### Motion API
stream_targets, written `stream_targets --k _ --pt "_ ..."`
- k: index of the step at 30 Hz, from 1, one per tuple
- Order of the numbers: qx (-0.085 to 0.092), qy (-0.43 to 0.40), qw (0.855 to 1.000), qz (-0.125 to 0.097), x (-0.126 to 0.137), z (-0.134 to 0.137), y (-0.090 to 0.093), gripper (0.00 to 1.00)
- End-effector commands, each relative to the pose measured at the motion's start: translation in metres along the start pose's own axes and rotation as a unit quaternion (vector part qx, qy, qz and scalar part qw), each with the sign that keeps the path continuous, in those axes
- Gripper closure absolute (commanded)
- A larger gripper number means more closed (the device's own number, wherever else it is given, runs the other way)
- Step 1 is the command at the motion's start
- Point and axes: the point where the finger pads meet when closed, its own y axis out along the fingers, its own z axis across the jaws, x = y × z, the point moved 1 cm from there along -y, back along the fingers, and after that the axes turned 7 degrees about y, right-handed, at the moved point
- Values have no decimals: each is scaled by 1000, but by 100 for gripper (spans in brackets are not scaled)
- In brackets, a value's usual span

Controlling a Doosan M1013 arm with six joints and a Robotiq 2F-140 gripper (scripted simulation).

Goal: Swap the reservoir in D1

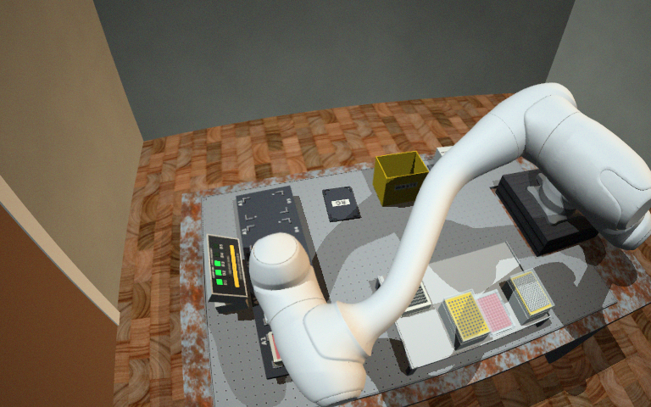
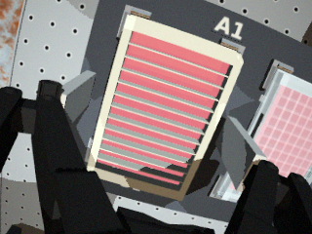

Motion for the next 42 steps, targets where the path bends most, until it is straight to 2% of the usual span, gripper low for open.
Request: stream_targets --k 1,37,42 --pt "0 0 1000 0 0 0 0 23" --pt "0 0 1000 0 0 0 0 23" --pt "0 0 1000 0 0 0 -8 23"
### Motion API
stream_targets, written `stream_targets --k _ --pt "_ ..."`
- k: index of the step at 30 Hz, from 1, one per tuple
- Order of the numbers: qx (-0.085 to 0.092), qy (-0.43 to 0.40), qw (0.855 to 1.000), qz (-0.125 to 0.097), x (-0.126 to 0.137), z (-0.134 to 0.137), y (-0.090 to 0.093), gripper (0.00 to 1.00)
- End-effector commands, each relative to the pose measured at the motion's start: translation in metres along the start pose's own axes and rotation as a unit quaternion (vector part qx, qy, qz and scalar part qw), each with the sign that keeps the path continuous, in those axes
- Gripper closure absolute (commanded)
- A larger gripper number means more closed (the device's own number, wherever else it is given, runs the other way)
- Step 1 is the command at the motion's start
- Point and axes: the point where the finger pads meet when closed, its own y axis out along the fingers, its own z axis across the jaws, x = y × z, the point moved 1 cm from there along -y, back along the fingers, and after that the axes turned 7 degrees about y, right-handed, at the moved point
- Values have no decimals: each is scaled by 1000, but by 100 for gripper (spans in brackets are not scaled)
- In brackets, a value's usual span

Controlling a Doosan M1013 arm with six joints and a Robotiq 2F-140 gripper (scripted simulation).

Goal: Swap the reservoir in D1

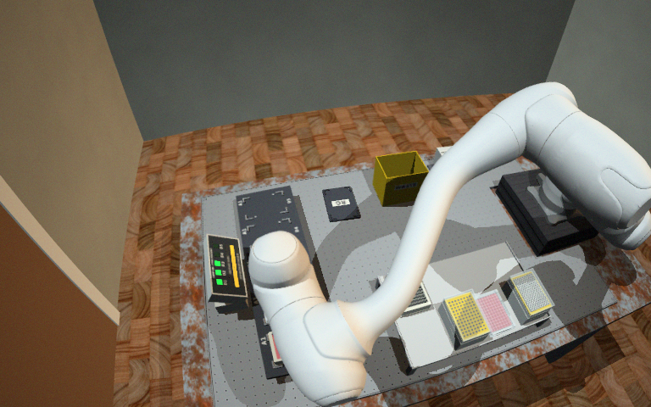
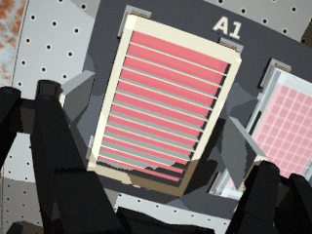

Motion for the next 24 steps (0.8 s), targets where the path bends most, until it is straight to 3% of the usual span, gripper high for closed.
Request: stream_targets --k 1,24 --pt "0 0 1000 0 0 0 -5 23" --pt "0 0 1000 0 0 0 -40 23"
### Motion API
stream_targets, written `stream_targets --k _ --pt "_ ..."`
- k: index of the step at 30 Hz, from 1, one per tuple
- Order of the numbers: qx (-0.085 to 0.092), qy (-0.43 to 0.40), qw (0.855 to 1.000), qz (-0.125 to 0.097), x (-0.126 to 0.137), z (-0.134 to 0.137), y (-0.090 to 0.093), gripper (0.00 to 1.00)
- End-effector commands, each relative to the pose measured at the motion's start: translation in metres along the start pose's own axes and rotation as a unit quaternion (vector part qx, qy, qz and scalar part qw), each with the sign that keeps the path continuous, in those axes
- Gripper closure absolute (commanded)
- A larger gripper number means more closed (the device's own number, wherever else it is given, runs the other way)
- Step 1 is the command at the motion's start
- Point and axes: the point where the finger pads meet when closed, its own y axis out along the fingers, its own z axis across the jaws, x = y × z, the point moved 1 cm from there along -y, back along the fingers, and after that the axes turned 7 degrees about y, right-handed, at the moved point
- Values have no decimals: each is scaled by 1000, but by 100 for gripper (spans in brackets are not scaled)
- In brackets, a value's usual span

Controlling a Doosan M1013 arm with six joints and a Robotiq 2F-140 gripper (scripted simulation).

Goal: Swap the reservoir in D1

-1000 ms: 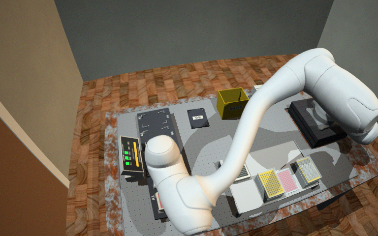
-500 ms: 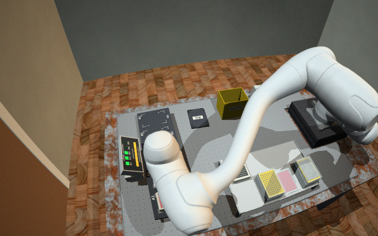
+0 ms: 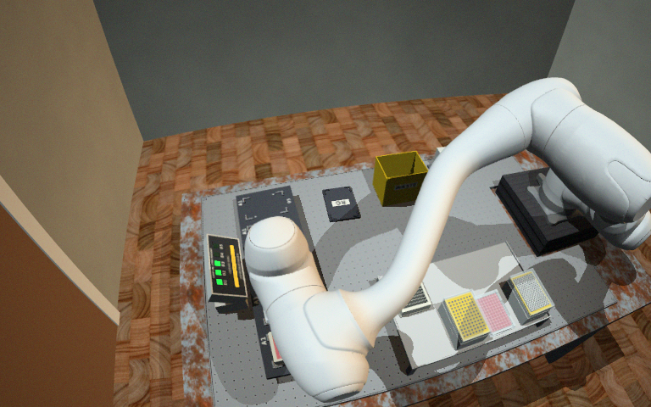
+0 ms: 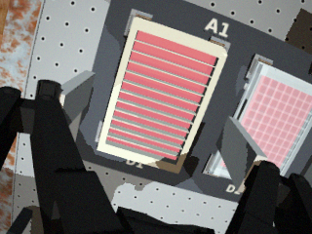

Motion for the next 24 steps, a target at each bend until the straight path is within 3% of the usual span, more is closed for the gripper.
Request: stream_targets --k 1,24 --pt "0 0 1000 0 0 0 -5 23" --pt "0 0 1000 0 0 0 -37 23"
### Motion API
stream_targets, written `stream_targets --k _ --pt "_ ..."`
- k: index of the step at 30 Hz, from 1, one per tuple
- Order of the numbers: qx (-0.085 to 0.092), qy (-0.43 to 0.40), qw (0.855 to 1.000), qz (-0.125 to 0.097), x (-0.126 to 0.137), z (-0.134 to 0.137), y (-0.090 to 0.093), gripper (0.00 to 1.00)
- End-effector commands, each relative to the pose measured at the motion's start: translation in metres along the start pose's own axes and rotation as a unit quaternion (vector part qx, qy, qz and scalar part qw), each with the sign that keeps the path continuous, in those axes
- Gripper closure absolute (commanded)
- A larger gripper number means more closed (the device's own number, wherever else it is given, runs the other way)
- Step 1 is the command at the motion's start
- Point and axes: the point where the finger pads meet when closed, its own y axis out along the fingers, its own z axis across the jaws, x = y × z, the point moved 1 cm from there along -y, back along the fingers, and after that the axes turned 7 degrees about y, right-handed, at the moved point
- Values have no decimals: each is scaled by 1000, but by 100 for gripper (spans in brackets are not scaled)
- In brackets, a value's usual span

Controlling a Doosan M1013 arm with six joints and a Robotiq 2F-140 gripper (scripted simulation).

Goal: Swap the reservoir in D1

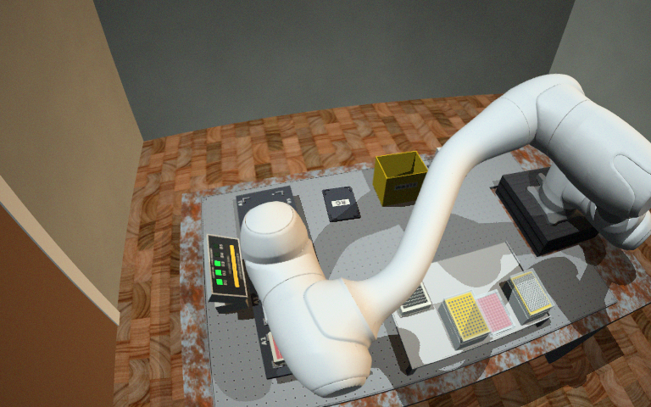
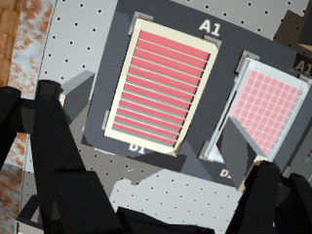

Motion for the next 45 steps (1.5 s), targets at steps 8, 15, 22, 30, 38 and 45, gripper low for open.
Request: stream_targets --k 8,15,22,30,38,45 --pt "0 0 1000 0 0 0 -16 23" --pt "0 0 1000 0 0 0 -25 23" --pt "0 0 1000 0 0 0 -36 23" --pt "0 0 1000 0 0 0 -50 23" --pt "0 0 1000 0 0 0 -60 23" --pt "0 0 1000 0 0 0 -71 23"
